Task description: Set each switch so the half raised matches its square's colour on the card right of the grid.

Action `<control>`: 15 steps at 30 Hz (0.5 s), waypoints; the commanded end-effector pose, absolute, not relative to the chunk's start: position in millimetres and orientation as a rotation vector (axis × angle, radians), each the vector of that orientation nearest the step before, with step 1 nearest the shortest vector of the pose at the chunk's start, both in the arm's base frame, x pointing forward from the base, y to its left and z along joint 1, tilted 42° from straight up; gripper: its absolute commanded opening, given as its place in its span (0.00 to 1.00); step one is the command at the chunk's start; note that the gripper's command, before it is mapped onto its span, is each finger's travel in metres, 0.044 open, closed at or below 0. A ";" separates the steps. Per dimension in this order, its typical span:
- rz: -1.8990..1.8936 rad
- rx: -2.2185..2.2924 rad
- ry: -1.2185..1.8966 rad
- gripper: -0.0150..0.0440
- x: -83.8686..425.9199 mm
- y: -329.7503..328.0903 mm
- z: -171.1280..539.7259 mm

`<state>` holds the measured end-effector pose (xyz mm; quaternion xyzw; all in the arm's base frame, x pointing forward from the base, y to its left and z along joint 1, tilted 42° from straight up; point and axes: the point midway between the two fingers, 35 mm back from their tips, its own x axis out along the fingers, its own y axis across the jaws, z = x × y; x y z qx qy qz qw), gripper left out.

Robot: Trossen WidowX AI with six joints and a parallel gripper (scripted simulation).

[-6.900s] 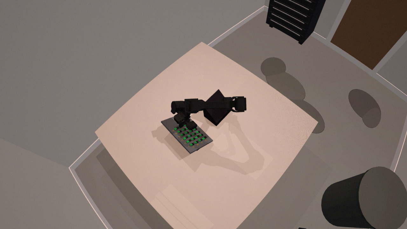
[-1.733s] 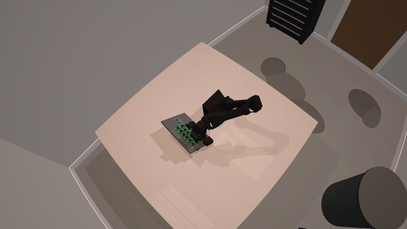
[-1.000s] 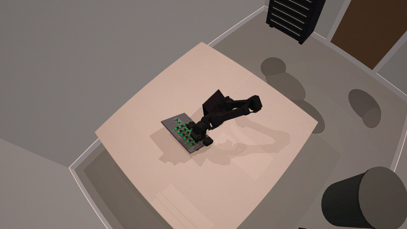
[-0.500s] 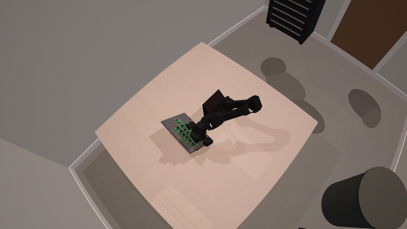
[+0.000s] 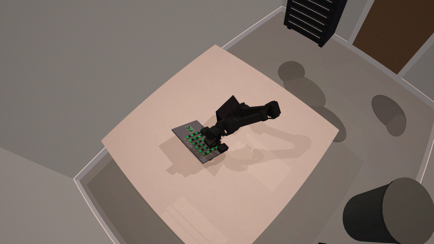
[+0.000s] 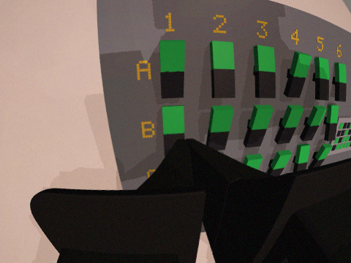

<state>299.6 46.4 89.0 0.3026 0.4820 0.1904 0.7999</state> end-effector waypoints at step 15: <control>0.403 0.644 1.001 0.25 292.2 7.7 88.2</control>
